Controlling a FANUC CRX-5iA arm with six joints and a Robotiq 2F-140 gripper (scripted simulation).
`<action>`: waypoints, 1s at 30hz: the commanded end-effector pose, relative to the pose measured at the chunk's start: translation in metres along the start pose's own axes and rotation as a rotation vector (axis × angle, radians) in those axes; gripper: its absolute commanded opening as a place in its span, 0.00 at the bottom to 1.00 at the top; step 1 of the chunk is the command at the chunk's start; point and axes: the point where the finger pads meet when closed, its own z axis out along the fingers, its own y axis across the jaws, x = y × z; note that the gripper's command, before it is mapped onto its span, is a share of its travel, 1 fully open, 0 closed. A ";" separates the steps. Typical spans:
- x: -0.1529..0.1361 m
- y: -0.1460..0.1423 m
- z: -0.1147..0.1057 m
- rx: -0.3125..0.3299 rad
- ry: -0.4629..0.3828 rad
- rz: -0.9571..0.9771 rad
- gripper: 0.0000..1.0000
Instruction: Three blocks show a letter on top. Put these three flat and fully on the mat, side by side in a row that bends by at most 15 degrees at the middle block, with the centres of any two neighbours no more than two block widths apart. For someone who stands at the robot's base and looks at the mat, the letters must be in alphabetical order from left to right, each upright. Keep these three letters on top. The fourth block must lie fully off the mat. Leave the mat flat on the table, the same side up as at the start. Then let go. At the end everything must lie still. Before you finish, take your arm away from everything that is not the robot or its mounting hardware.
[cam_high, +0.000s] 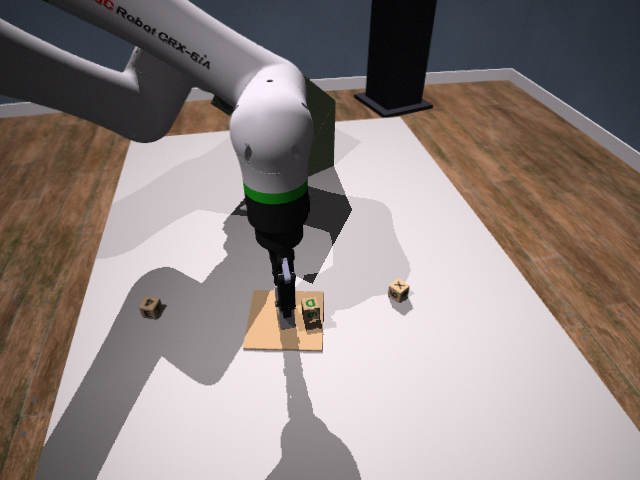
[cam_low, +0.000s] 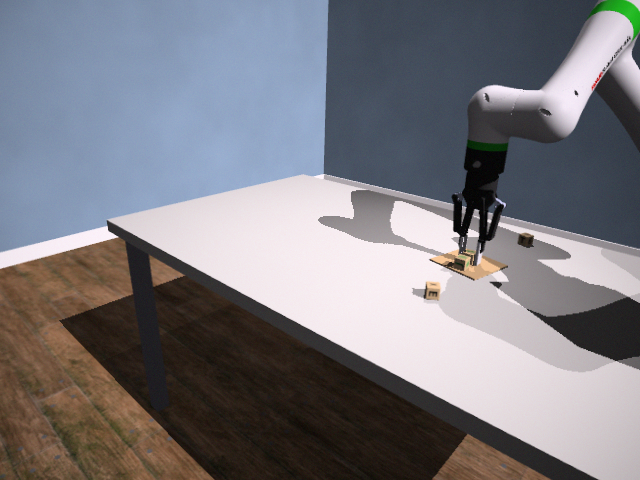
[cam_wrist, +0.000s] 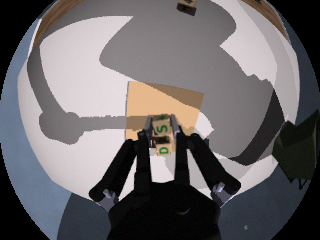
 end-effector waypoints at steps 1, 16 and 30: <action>0.000 0.000 0.000 0.000 0.000 0.000 0.26; 0.000 0.000 -0.001 0.000 0.000 0.000 0.28; 0.000 0.000 -0.044 0.000 0.000 0.000 0.28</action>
